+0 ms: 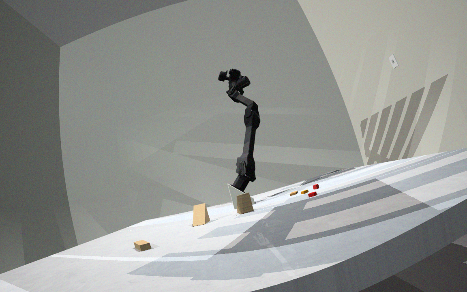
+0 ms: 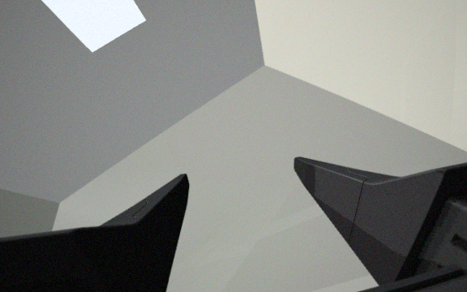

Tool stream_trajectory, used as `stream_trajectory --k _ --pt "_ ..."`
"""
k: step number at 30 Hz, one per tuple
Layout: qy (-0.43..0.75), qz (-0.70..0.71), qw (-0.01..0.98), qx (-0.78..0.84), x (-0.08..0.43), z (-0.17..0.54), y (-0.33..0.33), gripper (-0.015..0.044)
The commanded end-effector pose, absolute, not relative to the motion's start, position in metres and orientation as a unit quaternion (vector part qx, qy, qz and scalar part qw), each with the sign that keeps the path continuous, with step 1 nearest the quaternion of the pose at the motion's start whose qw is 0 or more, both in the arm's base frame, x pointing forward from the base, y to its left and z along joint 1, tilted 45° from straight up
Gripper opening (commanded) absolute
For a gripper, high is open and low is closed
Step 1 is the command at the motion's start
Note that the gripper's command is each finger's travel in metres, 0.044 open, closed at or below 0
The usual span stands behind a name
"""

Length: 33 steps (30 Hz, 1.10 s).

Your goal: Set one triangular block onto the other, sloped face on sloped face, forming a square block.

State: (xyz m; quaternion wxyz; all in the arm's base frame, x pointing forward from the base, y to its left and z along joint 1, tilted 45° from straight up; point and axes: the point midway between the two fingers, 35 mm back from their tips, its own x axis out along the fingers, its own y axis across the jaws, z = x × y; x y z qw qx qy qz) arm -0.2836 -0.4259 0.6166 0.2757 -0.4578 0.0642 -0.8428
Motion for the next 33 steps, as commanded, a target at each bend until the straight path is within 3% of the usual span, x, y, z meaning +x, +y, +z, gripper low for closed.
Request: stream_trajectory --k 1,13,24,33 --pt "0.064 -0.843 0.278 -0.456 -0.283 0.615 -0.428 0.0426" --pt "0.12 -0.809 0.451 -0.356 -0.208 0.516 -0.542 0.044" --pt "0.204 -0.716 0.613 -0.264 -0.092 0.403 -0.615 0.044" --pt "0.281 -0.604 0.723 -0.181 0.016 0.296 -0.633 0.044"
